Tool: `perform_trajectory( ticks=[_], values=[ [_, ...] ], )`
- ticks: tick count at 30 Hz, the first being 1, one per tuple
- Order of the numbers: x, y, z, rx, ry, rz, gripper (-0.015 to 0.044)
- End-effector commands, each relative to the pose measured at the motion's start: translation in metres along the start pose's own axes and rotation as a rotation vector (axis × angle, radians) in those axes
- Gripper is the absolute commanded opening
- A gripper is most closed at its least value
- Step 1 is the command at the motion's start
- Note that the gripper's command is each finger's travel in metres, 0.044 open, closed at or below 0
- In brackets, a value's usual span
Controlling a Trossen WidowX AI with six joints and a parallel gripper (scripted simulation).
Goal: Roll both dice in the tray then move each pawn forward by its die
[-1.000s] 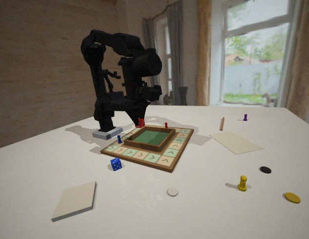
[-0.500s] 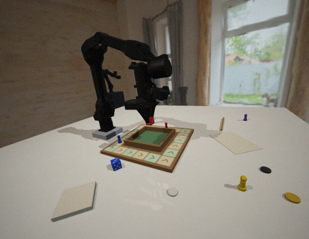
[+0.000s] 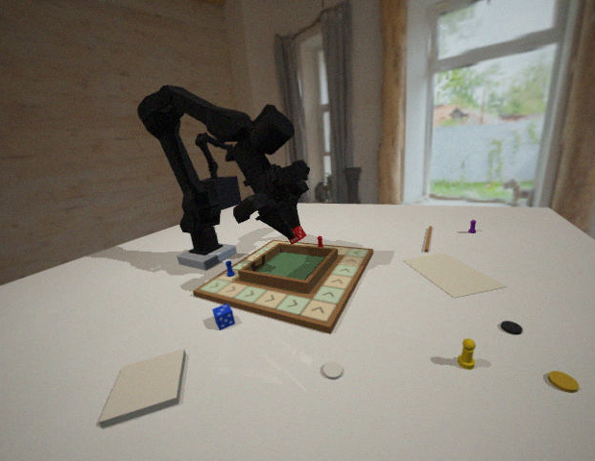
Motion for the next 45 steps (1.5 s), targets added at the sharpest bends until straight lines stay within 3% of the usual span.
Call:
perform_trajectory(
  ticks=[1, 9, 18, 45],
  values=[
    [0.003, 0.0, -0.008, -0.123, -0.004, -0.03, 0.0],
    [0.005, -0.004, -0.02, -0.335, -0.002, -0.089, 0.0],
    [0.011, 0.041, -0.03, -0.333, -0.002, -0.088, 0.0],
    [0.011, 0.04, -0.03, -0.332, -0.002, -0.088, 0.0]
  ],
)
Point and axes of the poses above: the point midway between the two fingers, 35 mm back from their tips, its own y axis back along the fingers, its own x axis across the jaws, z = x × y, the point moved 6 cm from there along y, back along the fingers, and after that the axes turned 15 degrees about y, right-handed, at the moved point
